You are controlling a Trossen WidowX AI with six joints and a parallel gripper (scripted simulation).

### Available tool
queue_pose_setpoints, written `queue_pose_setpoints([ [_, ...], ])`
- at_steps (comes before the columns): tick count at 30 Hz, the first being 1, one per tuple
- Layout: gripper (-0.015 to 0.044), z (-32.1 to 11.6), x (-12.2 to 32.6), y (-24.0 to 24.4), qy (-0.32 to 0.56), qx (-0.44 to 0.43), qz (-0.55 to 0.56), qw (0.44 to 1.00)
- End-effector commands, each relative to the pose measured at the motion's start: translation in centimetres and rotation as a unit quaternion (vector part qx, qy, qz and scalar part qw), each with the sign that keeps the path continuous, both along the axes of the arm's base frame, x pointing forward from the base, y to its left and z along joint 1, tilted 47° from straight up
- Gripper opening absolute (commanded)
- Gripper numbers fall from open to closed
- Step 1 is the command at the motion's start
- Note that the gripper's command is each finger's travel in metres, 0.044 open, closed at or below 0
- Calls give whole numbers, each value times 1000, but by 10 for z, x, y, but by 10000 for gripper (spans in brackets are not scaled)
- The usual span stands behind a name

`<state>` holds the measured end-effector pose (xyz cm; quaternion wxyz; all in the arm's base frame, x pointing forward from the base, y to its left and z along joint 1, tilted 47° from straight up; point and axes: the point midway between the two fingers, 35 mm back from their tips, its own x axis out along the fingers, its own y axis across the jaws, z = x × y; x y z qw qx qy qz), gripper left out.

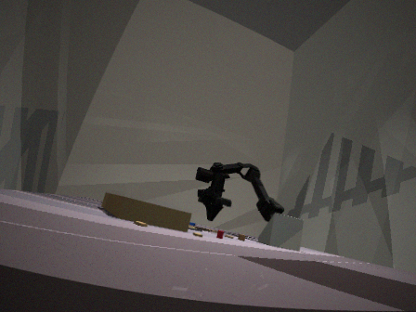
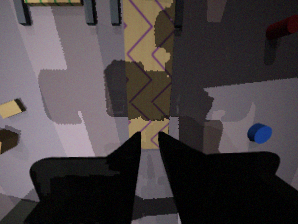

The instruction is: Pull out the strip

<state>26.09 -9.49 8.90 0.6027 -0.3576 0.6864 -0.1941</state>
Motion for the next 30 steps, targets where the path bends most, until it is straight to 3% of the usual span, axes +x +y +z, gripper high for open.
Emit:
queue_pose_setpoints([
  [1,184,-1,14,4,-3,0,-1,1000],
  [11,440,-7,46,12,-4,0,-1,1000],
  [30,440,-14,106,27,-6,0,-1,1000],
])
